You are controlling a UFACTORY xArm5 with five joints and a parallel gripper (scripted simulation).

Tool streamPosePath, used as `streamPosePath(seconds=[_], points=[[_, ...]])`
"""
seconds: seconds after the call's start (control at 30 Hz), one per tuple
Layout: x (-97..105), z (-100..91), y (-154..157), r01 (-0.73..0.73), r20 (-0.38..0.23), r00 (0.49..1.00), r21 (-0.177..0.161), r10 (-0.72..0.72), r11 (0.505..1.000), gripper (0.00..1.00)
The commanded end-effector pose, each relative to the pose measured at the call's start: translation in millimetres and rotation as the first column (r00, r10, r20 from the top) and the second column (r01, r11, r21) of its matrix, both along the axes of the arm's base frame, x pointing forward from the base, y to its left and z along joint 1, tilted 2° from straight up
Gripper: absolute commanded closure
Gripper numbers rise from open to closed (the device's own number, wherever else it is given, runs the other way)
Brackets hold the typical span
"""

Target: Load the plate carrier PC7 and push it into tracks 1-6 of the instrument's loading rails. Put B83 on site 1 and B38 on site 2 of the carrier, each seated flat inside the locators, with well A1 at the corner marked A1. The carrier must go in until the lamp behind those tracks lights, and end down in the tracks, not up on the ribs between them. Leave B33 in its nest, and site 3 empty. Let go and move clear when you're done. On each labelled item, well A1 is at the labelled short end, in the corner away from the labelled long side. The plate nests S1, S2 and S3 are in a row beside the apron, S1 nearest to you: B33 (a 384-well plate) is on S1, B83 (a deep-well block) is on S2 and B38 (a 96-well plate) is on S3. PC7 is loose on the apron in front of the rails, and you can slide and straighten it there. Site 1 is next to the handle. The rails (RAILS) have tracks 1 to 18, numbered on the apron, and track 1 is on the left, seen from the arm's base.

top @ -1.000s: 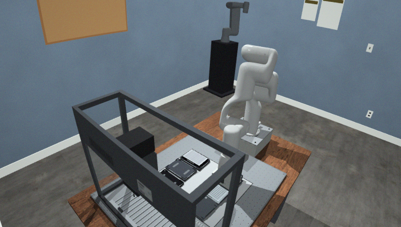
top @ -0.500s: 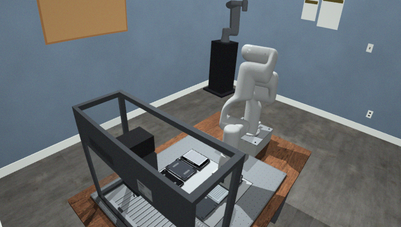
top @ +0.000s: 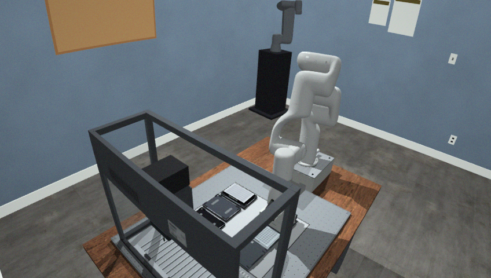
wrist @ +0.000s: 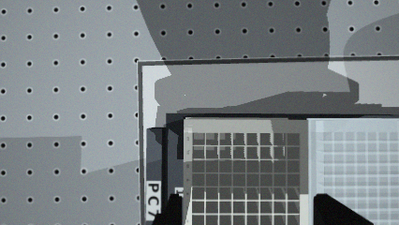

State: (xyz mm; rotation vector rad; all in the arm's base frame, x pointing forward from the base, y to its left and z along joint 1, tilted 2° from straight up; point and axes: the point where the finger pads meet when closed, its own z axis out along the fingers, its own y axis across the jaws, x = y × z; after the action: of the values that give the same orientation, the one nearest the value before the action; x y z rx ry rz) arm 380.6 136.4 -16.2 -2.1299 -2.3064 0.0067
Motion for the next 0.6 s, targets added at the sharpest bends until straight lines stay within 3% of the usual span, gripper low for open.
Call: streamPosePath(seconds=[0.0, 0.57], points=[[1, 8.3, 1, 0.0, 0.012, 1.0, -0.024, 0.0, 1.0, 0.0], [1, 33.3, 1, 0.0, 0.012, 1.0, -0.024, 0.0, 1.0, 0.0]])
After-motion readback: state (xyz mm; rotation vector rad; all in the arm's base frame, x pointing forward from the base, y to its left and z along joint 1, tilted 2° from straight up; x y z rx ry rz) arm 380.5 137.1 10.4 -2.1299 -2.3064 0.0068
